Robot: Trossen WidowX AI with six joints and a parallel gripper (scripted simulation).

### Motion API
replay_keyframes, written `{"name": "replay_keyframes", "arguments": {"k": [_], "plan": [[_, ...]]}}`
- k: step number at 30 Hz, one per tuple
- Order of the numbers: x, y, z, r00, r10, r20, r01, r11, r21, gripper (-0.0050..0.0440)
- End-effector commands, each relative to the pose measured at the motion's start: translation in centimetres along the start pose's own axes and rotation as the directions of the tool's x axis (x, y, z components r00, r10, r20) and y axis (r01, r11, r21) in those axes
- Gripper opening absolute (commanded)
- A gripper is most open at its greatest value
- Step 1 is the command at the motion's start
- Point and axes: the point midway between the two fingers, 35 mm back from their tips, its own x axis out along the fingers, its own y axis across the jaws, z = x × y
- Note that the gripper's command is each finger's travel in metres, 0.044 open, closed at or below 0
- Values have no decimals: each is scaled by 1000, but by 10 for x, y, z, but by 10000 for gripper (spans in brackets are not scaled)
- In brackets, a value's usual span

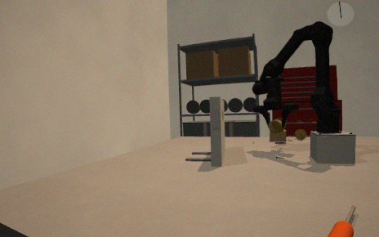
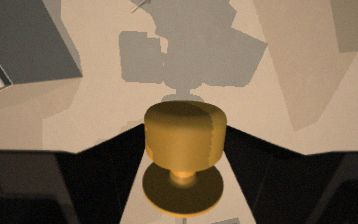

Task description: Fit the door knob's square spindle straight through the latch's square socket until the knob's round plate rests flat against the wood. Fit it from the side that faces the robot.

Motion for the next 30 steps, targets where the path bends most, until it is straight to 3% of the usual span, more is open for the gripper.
{"name": "replay_keyframes", "arguments": {"k": [1,13,15,30], "plan": [[-6,-7,2,1000,-11,-6,12,996,88,0],[-12,-13,13,1000,-7,5,4,895,446,0],[-12,-13,13,1000,-7,5,4,895,446,0],[-20,-19,28,1000,1,17,-14,598,801,0]]}}
